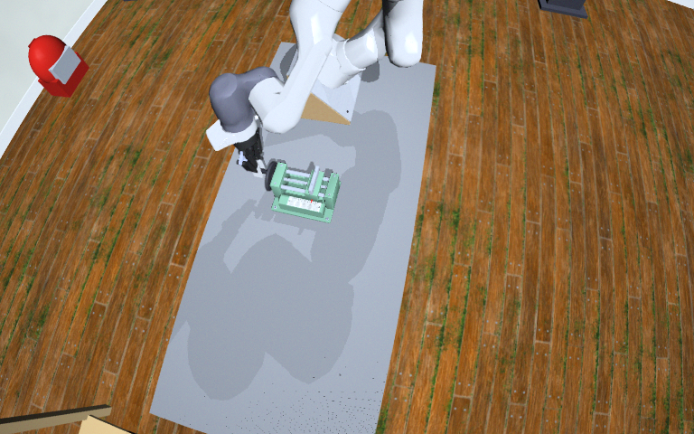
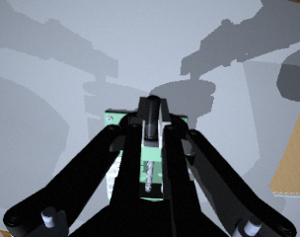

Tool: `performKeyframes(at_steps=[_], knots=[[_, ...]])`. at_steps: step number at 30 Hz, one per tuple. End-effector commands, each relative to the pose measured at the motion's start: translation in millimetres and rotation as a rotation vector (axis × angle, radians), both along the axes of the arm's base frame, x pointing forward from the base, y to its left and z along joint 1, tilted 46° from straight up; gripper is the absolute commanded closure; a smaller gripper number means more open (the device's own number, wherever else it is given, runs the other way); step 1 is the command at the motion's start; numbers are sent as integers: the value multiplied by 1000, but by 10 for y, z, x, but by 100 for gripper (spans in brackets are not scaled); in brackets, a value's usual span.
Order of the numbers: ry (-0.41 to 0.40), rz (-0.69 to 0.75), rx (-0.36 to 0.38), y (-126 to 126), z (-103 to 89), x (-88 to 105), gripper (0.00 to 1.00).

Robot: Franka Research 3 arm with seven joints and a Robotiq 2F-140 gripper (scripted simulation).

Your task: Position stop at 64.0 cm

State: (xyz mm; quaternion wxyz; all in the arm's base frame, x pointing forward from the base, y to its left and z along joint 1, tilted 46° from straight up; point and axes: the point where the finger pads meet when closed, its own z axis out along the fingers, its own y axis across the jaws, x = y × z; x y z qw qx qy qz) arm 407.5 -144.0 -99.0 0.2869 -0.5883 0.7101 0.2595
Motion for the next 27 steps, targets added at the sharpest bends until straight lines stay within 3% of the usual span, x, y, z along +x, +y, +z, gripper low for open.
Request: performKeyframes(at_steps=[1, 27], knots=[[-2, 6, 0, 7, -11, -61, 96], [-2, 6, 0, 106, -66, -266, 96]])
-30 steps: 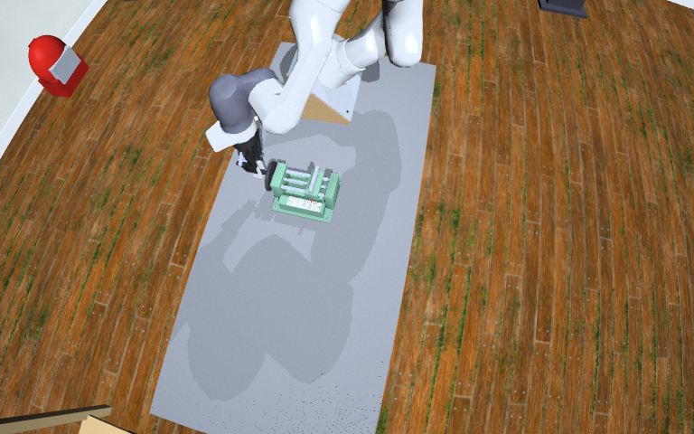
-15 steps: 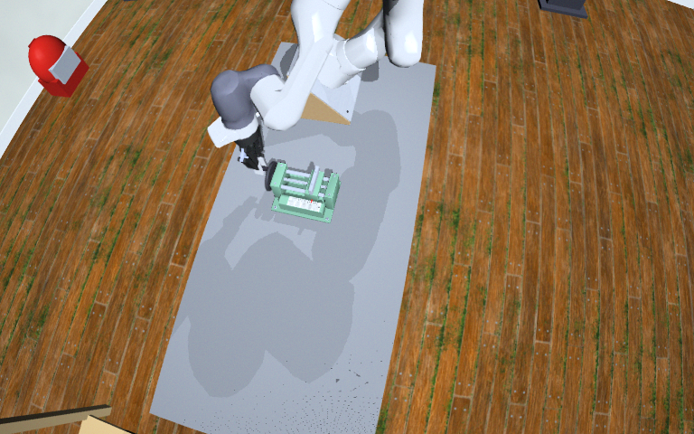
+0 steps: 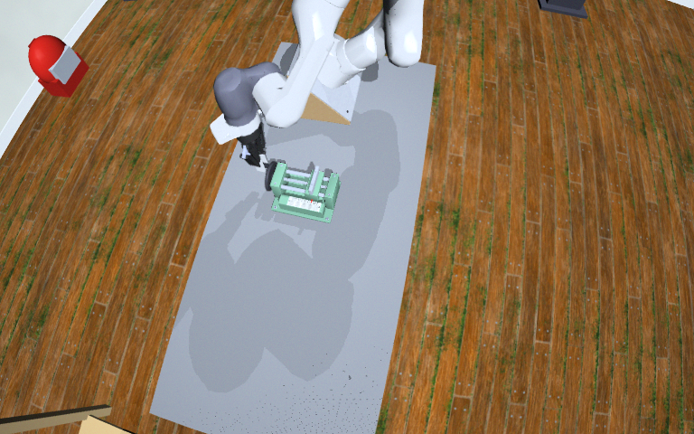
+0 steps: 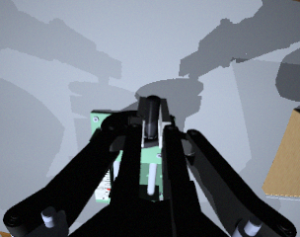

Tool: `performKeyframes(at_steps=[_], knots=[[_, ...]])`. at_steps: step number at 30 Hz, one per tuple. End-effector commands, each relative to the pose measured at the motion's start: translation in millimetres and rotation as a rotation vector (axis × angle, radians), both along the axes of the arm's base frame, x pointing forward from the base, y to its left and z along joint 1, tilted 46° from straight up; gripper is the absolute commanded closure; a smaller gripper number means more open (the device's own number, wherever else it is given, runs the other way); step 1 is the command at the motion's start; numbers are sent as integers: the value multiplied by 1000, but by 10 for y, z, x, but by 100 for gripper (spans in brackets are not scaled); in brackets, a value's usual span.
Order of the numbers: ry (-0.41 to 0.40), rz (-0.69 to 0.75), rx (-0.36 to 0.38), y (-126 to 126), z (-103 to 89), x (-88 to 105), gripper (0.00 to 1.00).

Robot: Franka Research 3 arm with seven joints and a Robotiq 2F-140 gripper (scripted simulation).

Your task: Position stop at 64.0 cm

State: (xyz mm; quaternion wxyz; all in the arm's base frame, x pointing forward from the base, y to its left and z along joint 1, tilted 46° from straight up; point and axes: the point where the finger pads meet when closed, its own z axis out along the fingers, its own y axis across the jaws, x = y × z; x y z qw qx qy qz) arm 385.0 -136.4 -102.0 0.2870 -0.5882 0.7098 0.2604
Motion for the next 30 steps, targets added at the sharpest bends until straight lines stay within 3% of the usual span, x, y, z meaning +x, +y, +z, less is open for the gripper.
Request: performKeyframes(at_steps=[1, 15, 30], knots=[[-3, 5, -1, 39, -43, -50, 96], [-3, 5, -1, 202, -184, -133, 96], [-3, 5, -1, 355, -344, -66, 96]])
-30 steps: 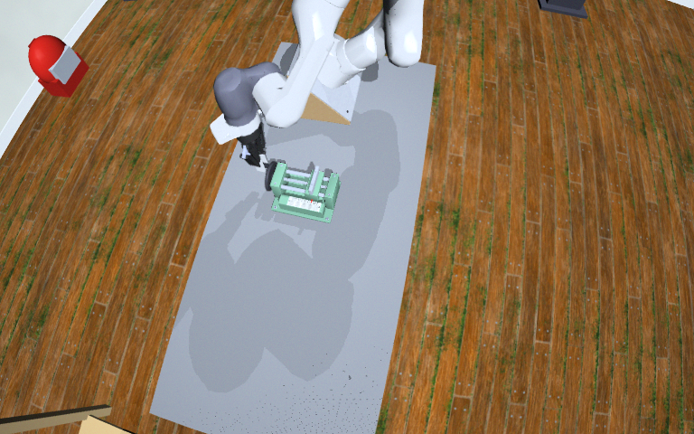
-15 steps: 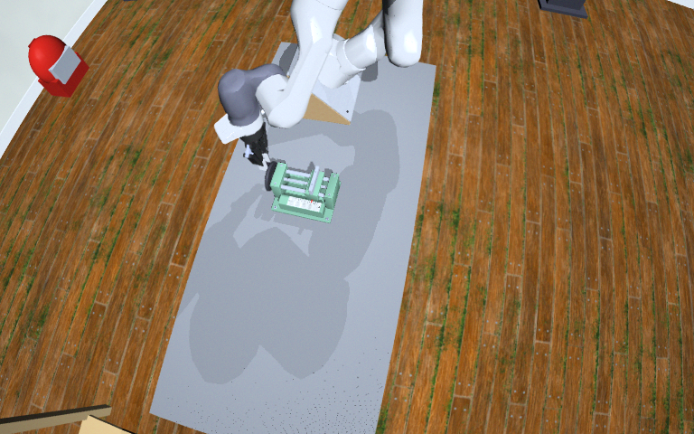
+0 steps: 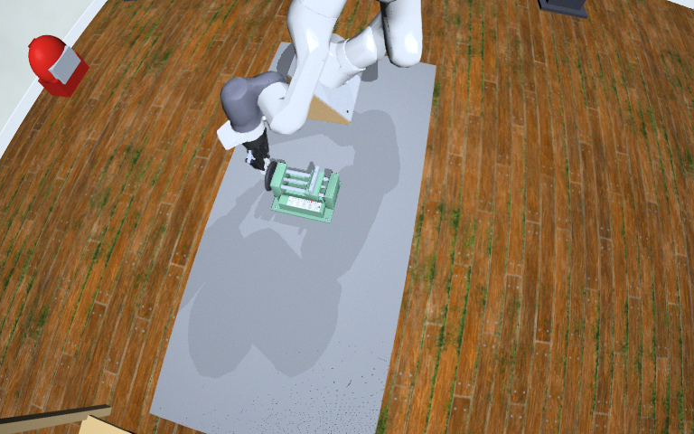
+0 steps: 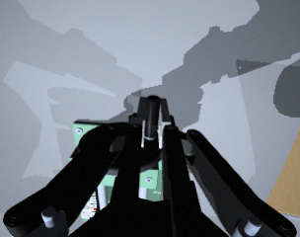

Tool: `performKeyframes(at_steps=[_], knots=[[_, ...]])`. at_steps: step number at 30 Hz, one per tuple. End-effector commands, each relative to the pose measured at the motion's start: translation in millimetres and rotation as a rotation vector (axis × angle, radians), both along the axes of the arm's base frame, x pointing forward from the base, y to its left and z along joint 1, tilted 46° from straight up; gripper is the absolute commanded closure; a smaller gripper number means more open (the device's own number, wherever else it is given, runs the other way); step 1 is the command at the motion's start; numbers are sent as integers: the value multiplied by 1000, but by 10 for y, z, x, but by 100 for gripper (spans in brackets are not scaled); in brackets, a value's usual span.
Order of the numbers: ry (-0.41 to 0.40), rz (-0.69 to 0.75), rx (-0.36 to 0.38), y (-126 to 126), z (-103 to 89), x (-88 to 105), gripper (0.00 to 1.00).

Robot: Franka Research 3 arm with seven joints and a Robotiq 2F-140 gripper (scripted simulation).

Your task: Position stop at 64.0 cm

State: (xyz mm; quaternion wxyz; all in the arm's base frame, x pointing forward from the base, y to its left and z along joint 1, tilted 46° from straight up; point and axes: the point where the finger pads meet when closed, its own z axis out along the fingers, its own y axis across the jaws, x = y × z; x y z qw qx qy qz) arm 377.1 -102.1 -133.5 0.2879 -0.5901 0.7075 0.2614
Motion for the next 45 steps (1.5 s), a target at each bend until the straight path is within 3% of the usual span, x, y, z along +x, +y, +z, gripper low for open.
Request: performKeyframes(at_steps=[1, 26, 45], knots=[[0, 0, -4, 20, -38, 23, 96], [0, 0, -4, 84, -160, 334, 96], [0, 0, -4, -42, -86, 576, 96]])
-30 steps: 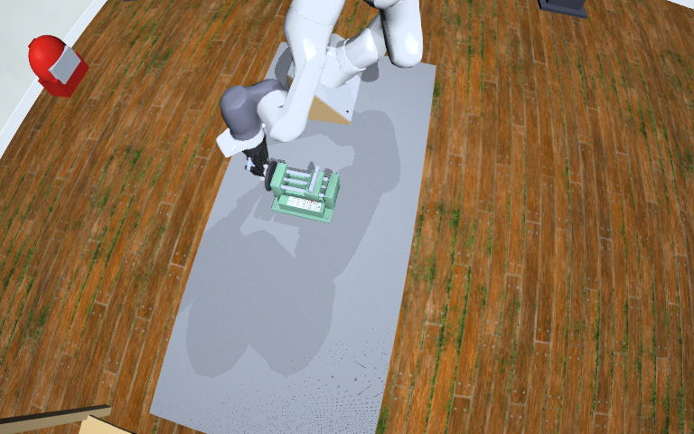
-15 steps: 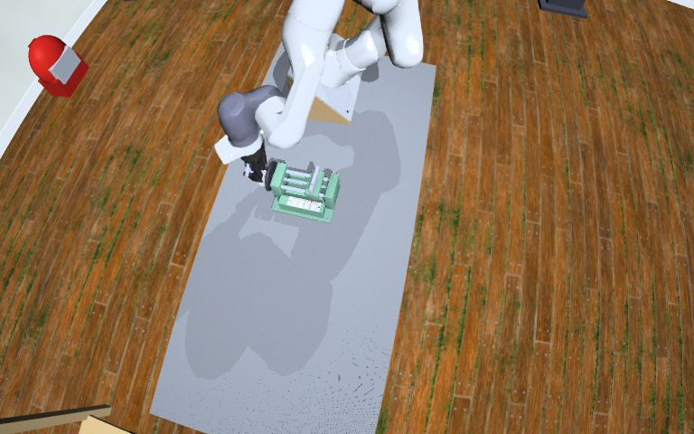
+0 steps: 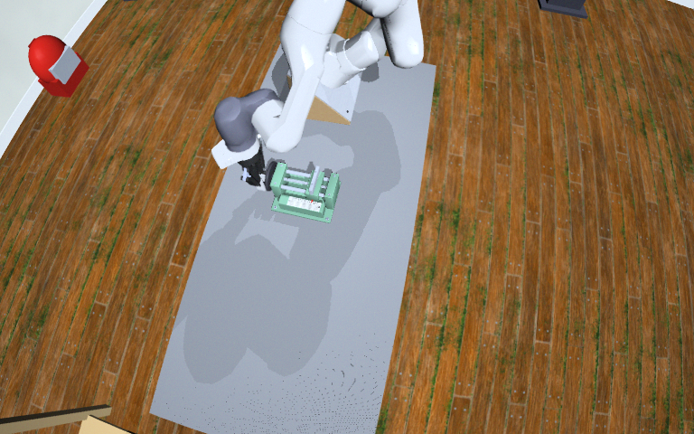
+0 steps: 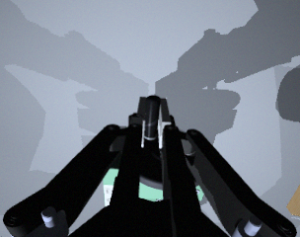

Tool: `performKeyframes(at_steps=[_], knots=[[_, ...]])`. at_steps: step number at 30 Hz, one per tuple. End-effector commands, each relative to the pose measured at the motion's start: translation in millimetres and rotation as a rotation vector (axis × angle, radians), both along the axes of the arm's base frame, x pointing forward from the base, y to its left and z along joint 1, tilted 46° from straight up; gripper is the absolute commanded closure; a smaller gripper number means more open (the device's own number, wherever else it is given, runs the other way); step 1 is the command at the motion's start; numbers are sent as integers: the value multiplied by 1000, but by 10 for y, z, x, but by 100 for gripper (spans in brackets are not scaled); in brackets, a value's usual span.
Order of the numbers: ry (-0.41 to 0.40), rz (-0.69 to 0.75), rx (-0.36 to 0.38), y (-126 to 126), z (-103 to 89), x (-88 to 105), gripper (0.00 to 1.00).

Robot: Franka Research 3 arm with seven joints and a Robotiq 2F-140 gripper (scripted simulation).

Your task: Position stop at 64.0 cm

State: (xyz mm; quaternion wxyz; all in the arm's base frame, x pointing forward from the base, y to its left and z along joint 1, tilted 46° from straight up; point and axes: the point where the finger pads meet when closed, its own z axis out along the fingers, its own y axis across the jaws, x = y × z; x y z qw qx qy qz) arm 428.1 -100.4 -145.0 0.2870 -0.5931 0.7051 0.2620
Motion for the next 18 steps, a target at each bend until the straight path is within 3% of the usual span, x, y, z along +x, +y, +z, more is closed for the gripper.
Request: performKeyframes(at_steps=[1, 10, 18], knots=[[0, -8, -3, -74, 41, 79, 96], [0, -8, -3, -231, 182, 134, 96], [0, -8, -3, -364, 324, 62, 96]])
